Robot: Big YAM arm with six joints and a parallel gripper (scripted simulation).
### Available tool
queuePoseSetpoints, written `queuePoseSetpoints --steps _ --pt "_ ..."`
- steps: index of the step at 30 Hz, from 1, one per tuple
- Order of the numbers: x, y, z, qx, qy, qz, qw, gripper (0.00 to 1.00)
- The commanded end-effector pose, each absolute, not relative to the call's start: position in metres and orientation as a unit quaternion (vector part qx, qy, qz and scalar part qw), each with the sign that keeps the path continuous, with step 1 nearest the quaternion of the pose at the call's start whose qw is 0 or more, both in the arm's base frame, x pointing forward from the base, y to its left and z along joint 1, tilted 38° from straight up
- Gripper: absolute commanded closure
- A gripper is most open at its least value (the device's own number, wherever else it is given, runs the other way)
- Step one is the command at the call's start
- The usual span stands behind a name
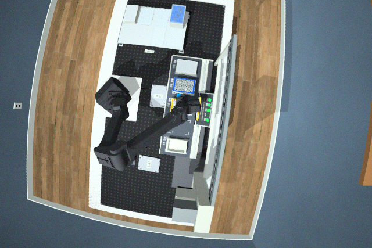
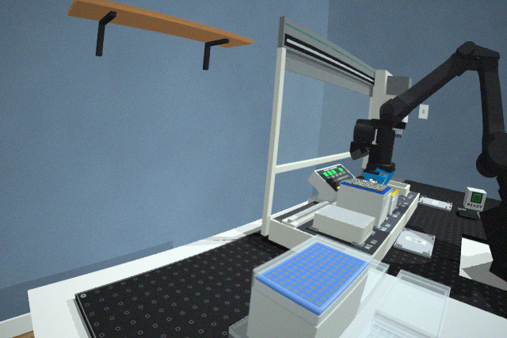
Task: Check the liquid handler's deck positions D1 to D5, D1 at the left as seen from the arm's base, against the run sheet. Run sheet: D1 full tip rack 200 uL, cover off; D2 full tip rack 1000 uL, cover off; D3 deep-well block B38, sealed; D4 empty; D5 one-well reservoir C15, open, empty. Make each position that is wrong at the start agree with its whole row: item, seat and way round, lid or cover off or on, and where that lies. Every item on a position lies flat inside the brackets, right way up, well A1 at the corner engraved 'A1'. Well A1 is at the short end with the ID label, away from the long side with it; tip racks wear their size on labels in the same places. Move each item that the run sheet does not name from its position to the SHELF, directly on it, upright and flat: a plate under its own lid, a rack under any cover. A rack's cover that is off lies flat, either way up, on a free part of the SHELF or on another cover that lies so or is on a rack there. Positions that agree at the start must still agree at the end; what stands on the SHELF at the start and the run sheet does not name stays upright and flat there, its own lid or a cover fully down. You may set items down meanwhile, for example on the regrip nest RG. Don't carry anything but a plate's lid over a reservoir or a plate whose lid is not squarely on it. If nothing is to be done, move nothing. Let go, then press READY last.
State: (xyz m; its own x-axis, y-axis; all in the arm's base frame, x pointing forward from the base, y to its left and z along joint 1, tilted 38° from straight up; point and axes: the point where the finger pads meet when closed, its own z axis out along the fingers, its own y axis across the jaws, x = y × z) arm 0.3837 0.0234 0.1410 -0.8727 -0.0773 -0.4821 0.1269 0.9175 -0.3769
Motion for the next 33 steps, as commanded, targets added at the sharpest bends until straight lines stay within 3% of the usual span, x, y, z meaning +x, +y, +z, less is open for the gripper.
queuePoseSetpoints --steps 1,21,22,33 --pt "0.391 0.017 0.135 0.014 0.946 -0.204 0.253 0.00" --pt "0.400 0.019 0.140 0.016 0.943 -0.200 0.266 0.00" --pt "0.400 0.019 0.140 0.016 0.943 -0.200 0.266 1.00" --pt "0.400 0.019 0.140 0.016 0.943 -0.200 0.266 1.00"
